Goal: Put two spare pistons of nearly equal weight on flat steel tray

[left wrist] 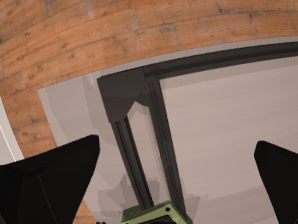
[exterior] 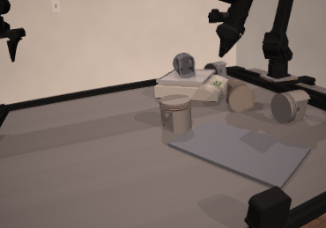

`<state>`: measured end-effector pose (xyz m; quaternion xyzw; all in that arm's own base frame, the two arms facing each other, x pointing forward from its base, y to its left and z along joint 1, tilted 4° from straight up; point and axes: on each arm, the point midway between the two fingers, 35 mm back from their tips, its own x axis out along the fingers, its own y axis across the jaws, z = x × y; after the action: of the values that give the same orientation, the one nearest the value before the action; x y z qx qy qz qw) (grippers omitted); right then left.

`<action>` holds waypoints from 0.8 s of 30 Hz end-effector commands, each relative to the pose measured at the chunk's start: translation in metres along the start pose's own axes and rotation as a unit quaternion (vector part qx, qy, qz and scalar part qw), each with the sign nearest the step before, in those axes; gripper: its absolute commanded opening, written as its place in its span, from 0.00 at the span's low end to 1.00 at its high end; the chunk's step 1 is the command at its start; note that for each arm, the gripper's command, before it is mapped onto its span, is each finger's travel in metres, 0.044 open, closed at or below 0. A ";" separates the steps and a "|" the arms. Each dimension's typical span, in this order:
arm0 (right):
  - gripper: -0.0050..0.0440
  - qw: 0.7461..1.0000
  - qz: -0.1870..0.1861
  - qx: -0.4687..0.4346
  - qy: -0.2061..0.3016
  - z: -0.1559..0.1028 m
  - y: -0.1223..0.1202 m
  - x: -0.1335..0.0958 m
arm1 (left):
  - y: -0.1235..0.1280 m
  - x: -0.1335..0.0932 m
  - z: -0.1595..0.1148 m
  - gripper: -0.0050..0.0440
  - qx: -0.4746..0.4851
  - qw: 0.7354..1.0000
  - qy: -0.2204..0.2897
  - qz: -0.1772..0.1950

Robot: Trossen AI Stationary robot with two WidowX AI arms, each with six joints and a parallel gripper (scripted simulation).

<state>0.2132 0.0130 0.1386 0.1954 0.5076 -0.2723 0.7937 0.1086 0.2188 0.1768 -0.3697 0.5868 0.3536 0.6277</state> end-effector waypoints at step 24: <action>0.87 0.963 0.035 -0.216 0.160 0.100 -0.011 -0.008 | -0.001 0.000 0.000 1.00 0.002 1.000 0.001 -0.002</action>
<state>0.2654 -0.0419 0.1831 0.0868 0.6498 -0.1244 0.7448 0.1086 0.2188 0.1768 -0.3697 0.5868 0.3536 0.6277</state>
